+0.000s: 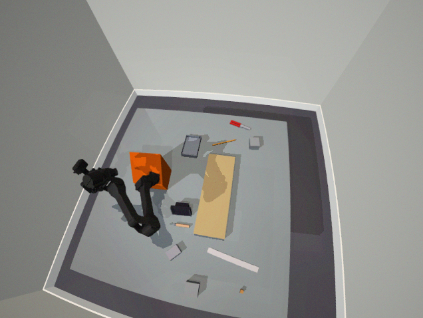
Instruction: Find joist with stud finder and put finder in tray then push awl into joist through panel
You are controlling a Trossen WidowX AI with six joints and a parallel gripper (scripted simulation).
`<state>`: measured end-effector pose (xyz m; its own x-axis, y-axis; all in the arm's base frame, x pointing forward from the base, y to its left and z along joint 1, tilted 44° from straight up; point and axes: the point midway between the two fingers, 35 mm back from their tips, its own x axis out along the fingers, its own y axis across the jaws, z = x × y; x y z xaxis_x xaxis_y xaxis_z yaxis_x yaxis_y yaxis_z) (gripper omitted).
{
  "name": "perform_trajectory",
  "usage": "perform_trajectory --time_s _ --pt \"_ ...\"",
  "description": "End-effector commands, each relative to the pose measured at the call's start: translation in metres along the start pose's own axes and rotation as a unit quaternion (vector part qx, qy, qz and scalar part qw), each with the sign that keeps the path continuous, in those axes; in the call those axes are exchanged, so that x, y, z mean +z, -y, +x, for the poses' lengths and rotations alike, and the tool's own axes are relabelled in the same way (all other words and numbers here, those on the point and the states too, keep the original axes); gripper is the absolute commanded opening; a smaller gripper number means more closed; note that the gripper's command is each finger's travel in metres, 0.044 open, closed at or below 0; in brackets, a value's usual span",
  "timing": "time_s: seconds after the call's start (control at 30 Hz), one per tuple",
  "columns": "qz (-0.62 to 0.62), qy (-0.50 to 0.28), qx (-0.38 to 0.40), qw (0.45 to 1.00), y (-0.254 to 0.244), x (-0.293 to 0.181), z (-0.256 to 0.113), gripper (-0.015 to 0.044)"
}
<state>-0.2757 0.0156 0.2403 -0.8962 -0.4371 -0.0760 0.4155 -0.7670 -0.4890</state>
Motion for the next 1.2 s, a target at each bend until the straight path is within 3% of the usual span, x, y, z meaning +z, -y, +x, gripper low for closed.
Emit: perform_trajectory --time_s 0.0,0.23,0.5,0.67,0.87,1.17 --pt "0.005 -0.004 -0.004 1.0 0.002 -0.002 -0.001 0.0426" --pt "0.209 -0.138 -0.186 0.95 0.059 -0.077 -0.051 0.044" --pt "0.428 -0.226 -0.433 0.76 0.088 -0.158 -0.159 0.044" --pt "0.523 -0.235 -0.574 0.584 0.075 -0.192 -0.238 0.044" --pt "0.583 -0.204 -0.712 0.335 0.029 -0.211 -0.327 0.044" --pt "0.549 -0.104 -0.826 -0.073 -0.085 -0.198 -0.423 0.044"
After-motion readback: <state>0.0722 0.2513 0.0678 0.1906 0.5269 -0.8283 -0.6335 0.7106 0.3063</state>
